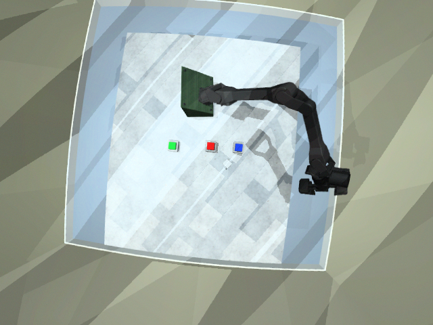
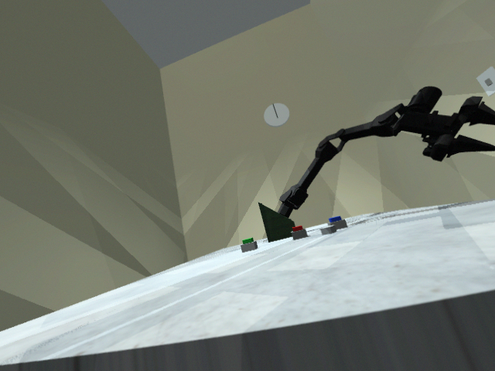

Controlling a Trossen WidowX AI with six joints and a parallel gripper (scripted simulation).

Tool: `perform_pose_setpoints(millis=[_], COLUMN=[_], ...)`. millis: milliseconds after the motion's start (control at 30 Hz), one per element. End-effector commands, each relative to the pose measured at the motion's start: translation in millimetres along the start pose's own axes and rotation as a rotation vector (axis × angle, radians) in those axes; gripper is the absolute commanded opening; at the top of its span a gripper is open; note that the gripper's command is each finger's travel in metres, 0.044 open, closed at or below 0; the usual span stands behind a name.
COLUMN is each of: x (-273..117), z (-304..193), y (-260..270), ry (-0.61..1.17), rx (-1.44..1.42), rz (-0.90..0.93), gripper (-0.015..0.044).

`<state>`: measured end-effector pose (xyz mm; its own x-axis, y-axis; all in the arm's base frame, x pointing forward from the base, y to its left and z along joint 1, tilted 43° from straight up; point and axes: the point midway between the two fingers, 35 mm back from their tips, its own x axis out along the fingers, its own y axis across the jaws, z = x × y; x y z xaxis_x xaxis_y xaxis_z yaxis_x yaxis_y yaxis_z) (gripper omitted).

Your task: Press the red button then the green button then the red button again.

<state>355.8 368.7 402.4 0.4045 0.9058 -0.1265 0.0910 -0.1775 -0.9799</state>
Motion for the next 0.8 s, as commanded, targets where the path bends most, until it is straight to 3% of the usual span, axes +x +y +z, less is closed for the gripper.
perform_pose_setpoints(millis=[0, 100, 400, 767], x=[-1.0, -20.4, -91.1, -229.2], z=[-3.1, -39.9, -86.8, -72.9], y=[5.0, 70.2, 194.2, 328.9], ry=[0.004, 0.073, 0.262, 0.615], rx=[0.017, 0.247, 0.772, 1.659], rz=[0.013, 0.179, 0.458, 0.709], gripper=[0.0400, 0.0400, 0.0400, 0.0400])
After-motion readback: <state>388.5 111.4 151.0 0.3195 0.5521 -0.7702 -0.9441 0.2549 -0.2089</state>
